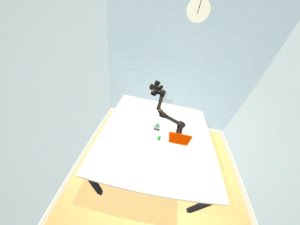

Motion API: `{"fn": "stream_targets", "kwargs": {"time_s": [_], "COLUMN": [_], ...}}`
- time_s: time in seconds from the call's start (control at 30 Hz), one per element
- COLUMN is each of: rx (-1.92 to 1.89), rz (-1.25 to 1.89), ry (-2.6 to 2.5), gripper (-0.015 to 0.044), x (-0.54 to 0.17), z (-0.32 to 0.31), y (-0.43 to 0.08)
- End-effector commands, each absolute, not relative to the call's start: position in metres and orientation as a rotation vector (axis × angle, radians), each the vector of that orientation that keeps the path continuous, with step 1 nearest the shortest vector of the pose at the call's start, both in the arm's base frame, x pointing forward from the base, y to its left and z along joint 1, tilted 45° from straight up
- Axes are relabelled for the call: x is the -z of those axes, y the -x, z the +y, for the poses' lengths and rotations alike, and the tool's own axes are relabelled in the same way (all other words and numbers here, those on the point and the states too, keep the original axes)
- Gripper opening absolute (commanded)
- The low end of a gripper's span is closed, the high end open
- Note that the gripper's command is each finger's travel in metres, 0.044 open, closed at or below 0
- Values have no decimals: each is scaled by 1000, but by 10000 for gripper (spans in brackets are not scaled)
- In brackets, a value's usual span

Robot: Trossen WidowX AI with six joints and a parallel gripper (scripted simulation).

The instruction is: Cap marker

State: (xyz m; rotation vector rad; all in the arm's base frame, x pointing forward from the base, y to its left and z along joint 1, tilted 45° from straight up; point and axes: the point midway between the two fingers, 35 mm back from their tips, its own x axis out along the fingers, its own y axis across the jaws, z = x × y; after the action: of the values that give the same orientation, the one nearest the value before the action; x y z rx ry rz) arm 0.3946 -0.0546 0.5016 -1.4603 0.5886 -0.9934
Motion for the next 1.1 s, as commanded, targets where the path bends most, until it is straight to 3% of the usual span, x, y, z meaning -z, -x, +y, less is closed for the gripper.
{"fn": "stream_targets", "kwargs": {"time_s": [0.0, 0.17, 0.33, 0.63, 1.07], "rx": [993, 974, 946, 867, 759], "rz": [584, 441, 222, -239, -653], "ry": [1463, 1490, 1423, 1165, 652], "gripper": [374, 250, 250, 250, 250], "x": [-503, -531, -566, -637, -685], "z": [-54, -28, 10, 56, -3], "y": [-394, -381, -347, -242, -108]}}
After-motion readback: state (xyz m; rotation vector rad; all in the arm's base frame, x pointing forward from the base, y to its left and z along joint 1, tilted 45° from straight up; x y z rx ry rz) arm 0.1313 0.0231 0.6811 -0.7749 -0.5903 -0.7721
